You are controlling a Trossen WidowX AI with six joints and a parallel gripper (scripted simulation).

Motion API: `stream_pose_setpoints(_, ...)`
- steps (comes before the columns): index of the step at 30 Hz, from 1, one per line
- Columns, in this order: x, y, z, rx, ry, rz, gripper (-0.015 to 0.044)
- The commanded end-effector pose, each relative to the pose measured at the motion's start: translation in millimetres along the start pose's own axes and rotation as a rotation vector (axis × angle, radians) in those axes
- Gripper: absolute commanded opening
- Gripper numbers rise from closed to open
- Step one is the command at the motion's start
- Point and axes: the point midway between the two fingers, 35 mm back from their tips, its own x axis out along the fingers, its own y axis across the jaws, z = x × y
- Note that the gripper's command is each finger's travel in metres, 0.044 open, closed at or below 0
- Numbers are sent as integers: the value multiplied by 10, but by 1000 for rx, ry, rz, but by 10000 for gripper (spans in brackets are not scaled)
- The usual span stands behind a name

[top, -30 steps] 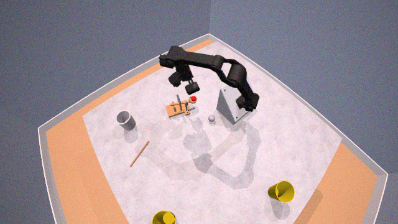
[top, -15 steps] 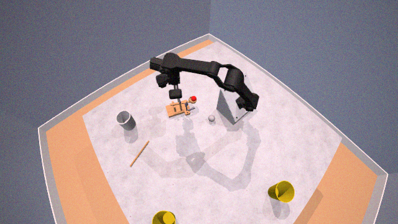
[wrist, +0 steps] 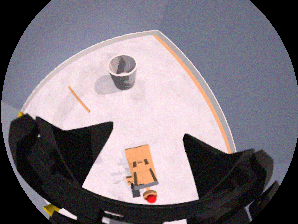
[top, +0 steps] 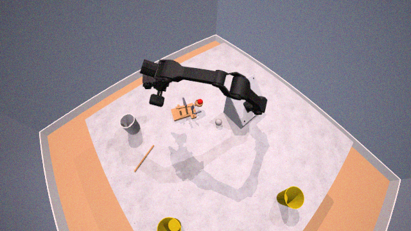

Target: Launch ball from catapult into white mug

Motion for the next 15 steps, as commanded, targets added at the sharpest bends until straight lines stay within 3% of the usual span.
stream_pose_setpoints(1, -32, 252, 367, 48, -128, 73, 440)
stream_pose_setpoints(7, -114, 626, 768, 101, -261, 194, 440)
stream_pose_setpoints(15, -127, 671, 809, 106, -274, 209, 440)
